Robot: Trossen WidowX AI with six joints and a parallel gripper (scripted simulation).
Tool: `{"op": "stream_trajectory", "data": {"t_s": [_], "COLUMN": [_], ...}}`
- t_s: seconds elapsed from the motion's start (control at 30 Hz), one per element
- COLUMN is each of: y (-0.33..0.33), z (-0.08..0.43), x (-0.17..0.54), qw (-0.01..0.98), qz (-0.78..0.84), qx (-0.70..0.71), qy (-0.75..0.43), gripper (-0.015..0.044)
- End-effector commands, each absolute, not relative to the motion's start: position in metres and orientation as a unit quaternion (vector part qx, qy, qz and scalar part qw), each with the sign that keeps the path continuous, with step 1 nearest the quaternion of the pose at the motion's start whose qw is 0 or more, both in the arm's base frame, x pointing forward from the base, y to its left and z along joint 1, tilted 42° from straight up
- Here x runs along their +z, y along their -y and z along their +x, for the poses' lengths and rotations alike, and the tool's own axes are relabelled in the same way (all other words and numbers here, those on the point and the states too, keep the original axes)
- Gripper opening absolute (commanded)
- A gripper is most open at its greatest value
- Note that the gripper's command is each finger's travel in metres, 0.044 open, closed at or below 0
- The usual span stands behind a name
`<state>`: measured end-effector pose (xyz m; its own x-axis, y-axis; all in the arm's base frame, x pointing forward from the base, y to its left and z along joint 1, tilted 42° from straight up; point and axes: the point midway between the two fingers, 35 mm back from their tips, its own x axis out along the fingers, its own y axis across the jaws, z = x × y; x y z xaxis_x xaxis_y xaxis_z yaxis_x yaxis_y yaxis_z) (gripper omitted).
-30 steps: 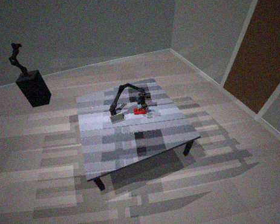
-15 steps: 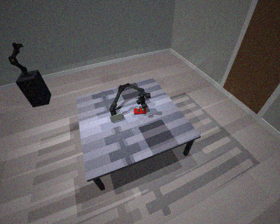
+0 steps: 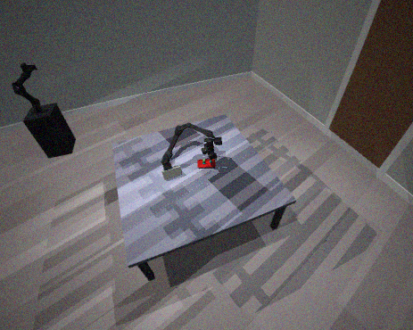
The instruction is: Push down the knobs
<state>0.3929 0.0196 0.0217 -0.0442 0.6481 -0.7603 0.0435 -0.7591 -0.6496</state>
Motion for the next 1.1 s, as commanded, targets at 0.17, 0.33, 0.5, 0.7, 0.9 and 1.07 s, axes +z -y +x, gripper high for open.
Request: {"op": "stream_trajectory", "data": {"t_s": [0.17, 0.33, 0.5, 0.7, 0.9, 1.07], "y": [-0.0371, -0.0371, -0.0372, -0.0376, -0.0376, -0.0381], "z": [0.3934, 0.3934, 0.3934, 0.3934, 0.3934, 0.3933], "x": [0.0077, 0.0077, 0.0075, 0.0071, 0.0071, 0.0065], "qw": [0.220, 0.220, 0.220, 0.220, 0.220, 0.220], "qz": [-0.646, -0.646, -0.646, -0.646, -0.646, -0.646], "qx": [0.676, 0.676, 0.676, 0.676, 0.676, 0.676], "qy": [0.277, 0.277, 0.277, 0.277, 0.277, 0.277], "gripper": [0.0000, 0.0000, 0.0000, 0.0000, 0.0000, 0.0000]}}
